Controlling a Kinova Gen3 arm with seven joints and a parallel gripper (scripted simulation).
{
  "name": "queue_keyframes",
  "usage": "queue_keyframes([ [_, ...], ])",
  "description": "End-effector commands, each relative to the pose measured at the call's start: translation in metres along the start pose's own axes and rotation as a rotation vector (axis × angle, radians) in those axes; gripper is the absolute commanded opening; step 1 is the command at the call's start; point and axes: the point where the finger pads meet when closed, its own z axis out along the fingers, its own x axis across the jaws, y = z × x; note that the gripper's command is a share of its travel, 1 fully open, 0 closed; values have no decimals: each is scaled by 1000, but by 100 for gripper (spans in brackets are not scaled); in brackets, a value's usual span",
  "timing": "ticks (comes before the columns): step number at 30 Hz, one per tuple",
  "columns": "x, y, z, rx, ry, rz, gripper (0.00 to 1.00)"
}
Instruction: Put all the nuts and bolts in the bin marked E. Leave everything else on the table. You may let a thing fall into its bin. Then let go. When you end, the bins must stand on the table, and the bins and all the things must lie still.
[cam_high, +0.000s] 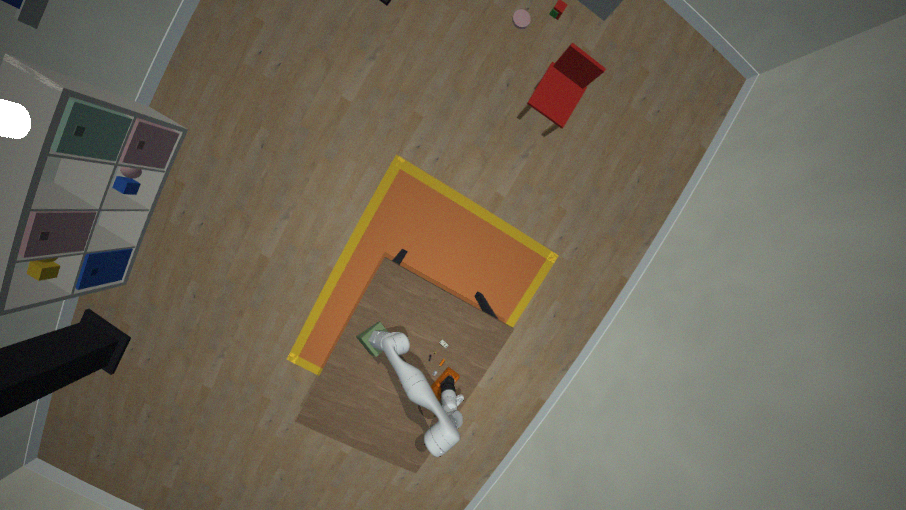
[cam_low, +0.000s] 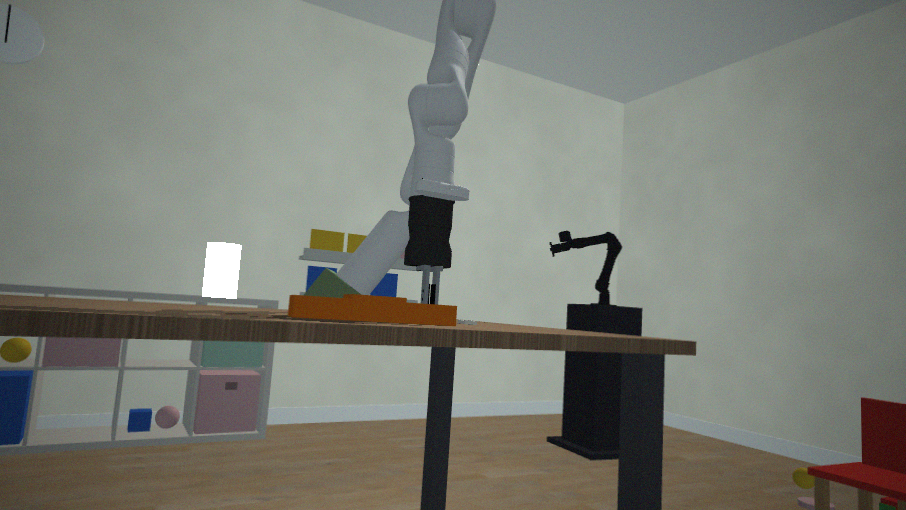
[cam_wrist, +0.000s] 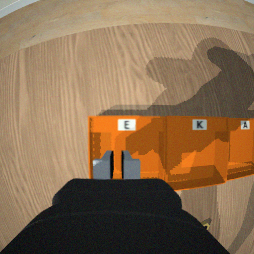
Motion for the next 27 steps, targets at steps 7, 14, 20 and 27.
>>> queue_keyframes([
  [7,1,-2,-13,6,4,1,31],
  [14,1,-1,-32,6,4,1,31],
  [20,1,-1,-39,6,4,1,31],
  [27,1,-1,-81,6,4,1,31],
])
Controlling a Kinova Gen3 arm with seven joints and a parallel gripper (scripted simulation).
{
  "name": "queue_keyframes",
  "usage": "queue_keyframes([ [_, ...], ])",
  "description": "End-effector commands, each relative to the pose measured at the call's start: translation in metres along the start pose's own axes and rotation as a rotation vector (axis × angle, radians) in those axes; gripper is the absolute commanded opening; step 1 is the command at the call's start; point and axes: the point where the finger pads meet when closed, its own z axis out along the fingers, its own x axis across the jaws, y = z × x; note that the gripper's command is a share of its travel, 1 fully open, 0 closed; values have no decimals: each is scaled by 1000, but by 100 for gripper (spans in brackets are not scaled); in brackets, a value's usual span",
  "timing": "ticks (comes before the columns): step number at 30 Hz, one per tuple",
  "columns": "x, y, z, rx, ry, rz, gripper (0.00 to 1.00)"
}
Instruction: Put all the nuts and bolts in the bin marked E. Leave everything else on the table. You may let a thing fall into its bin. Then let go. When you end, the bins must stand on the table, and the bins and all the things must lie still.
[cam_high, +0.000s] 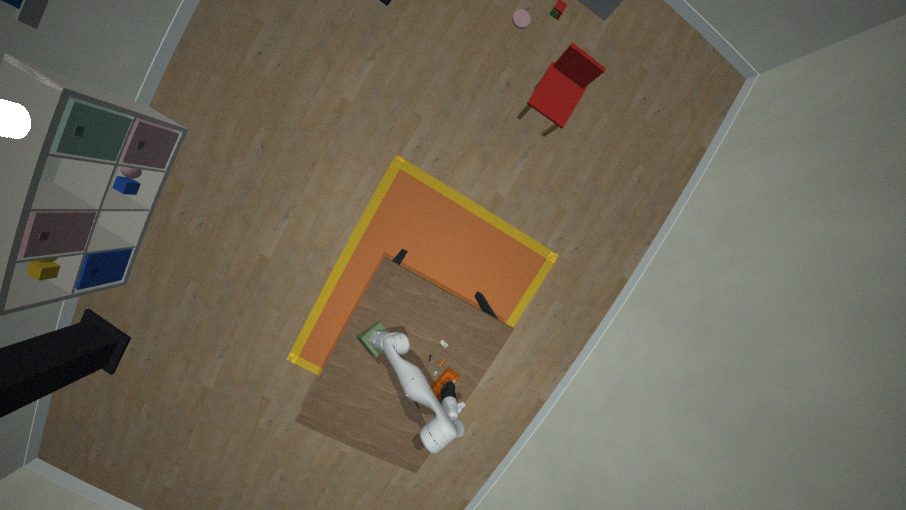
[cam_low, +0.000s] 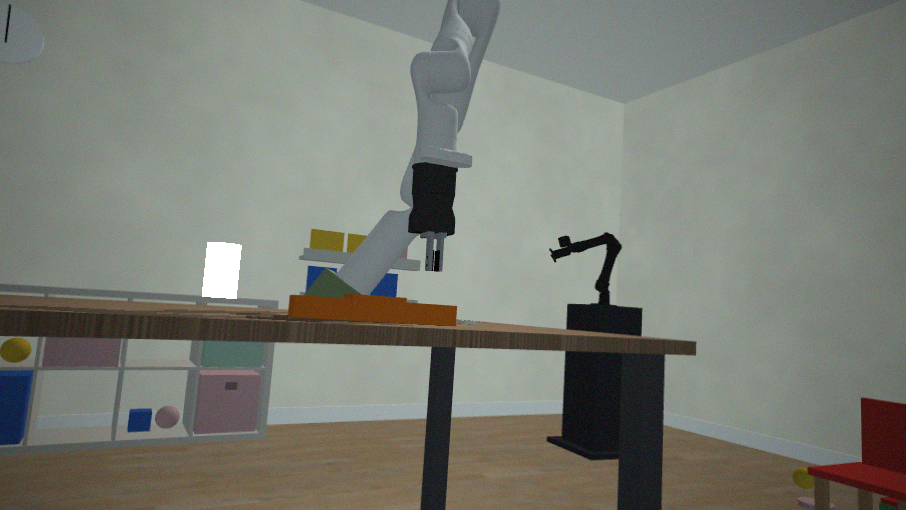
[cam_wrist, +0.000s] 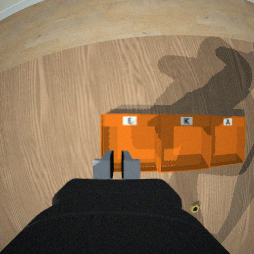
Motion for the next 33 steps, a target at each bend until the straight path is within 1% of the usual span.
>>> queue_keyframes([
  [1,6,-7,-32,29,20,4,31],
  [3,6,-7,-49,29,20,4,31],
  [5,6,-7,-49,29,20,4,31],
  [13,4,-5,-115,29,20,4,31],
  [25,4,-5,-115,29,20,4,31],
  [26,4,1,-110,30,20,54,62],
  [33,1,46,-72,33,14,404,62],
])
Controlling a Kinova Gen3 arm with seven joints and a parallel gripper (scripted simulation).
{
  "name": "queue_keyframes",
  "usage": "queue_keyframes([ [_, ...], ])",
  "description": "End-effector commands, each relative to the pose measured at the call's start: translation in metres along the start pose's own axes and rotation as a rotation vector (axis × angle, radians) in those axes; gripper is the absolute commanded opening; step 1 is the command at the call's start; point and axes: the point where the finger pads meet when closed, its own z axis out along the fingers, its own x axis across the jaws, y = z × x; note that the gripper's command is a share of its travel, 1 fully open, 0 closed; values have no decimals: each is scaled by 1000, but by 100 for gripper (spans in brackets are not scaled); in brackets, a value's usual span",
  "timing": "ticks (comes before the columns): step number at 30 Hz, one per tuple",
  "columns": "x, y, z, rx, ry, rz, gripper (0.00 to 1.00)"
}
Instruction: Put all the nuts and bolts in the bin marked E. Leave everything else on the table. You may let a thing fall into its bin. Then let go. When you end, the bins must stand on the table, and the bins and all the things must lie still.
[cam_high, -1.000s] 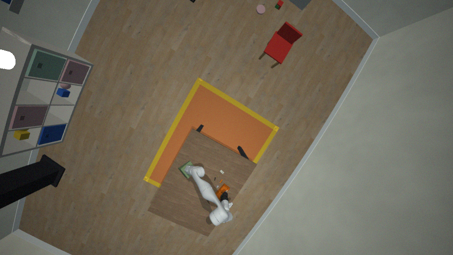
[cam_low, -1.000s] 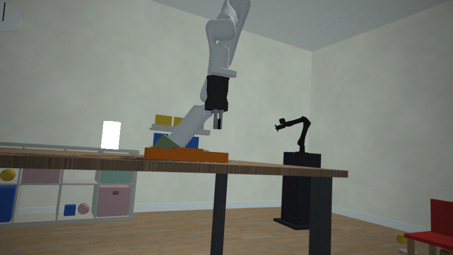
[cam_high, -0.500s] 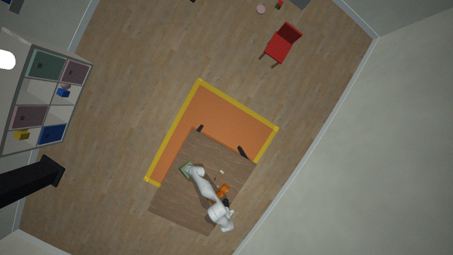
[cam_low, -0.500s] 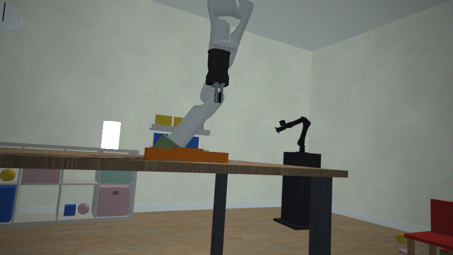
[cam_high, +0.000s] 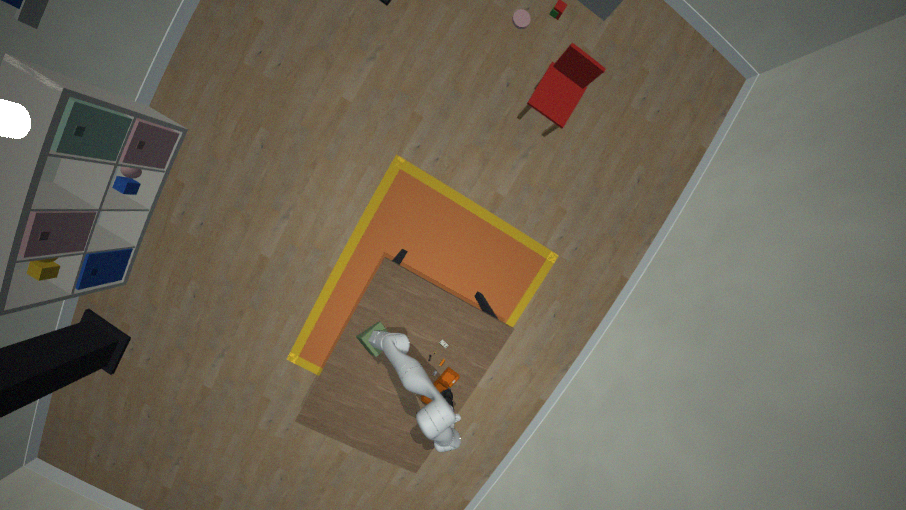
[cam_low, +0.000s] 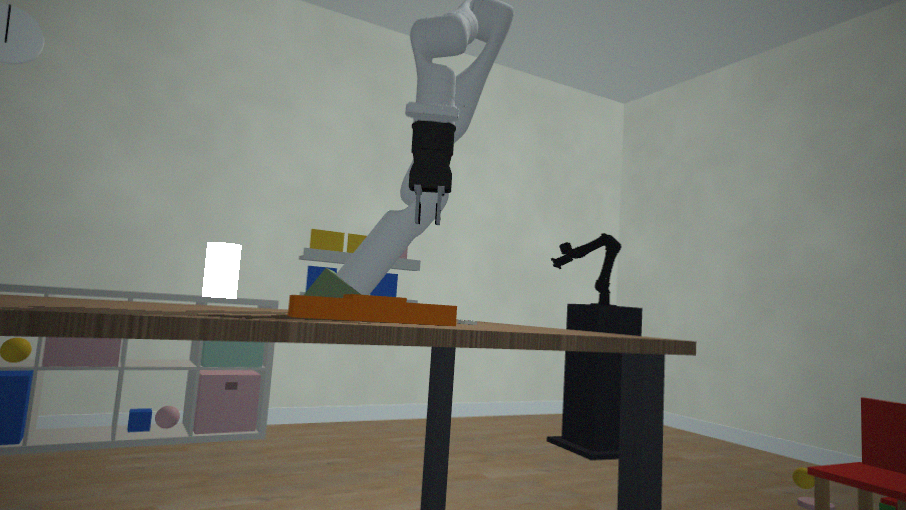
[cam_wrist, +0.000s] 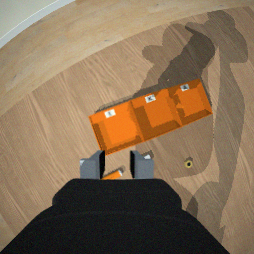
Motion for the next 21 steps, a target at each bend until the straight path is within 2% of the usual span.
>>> queue_keyframes([
  [1,3,25,15,-10,11,99,62],
  [4,8,44,30,-9,12,249,62],
  [6,8,44,30,-9,12,249,62],
  [15,24,100,76,-6,14,689,62],
  [18,30,119,92,-7,14,689,62],
  [21,32,128,95,-7,14,689,62],
])
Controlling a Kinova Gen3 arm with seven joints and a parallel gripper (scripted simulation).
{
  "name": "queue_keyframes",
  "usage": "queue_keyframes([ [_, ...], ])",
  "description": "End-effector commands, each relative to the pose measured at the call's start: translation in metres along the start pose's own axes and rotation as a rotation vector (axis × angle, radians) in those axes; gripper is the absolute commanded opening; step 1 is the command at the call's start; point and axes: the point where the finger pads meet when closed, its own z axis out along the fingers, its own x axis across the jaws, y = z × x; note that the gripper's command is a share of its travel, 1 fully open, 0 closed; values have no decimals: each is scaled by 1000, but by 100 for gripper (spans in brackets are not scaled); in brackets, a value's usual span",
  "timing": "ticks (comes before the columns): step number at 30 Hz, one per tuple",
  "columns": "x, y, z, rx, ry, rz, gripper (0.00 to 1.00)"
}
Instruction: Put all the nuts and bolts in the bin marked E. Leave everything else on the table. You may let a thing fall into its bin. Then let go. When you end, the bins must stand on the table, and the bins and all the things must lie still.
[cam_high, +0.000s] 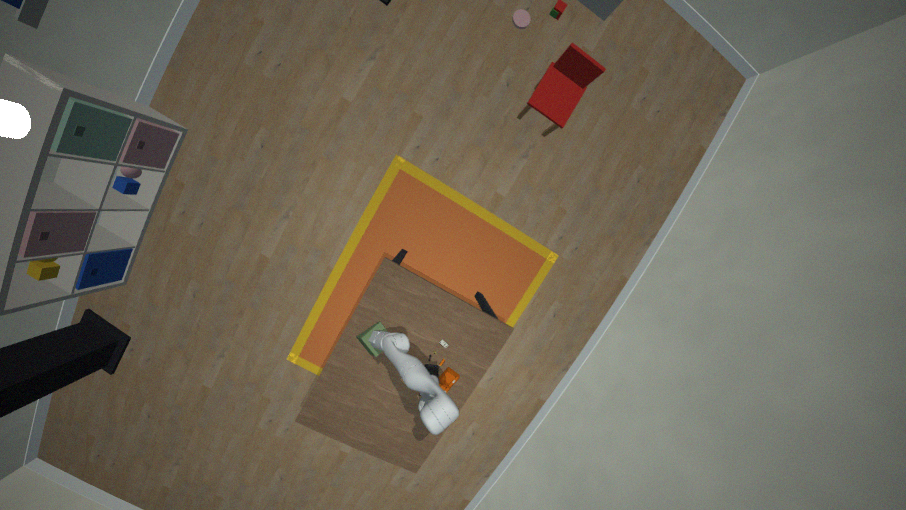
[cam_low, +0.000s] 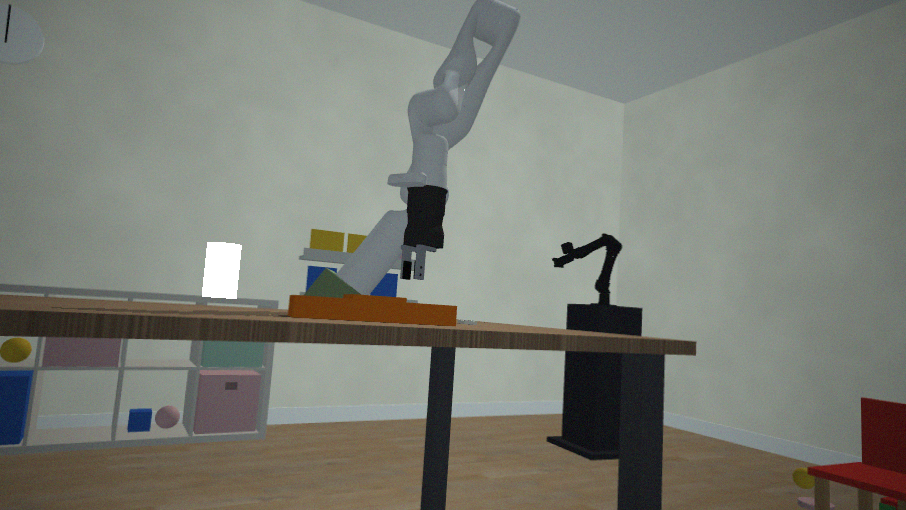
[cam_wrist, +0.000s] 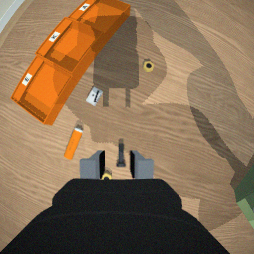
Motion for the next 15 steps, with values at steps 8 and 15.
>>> queue_keyframes([
  [8,7,5,5,-12,4,11,62],
  [15,6,4,5,-12,4,11,62],
])
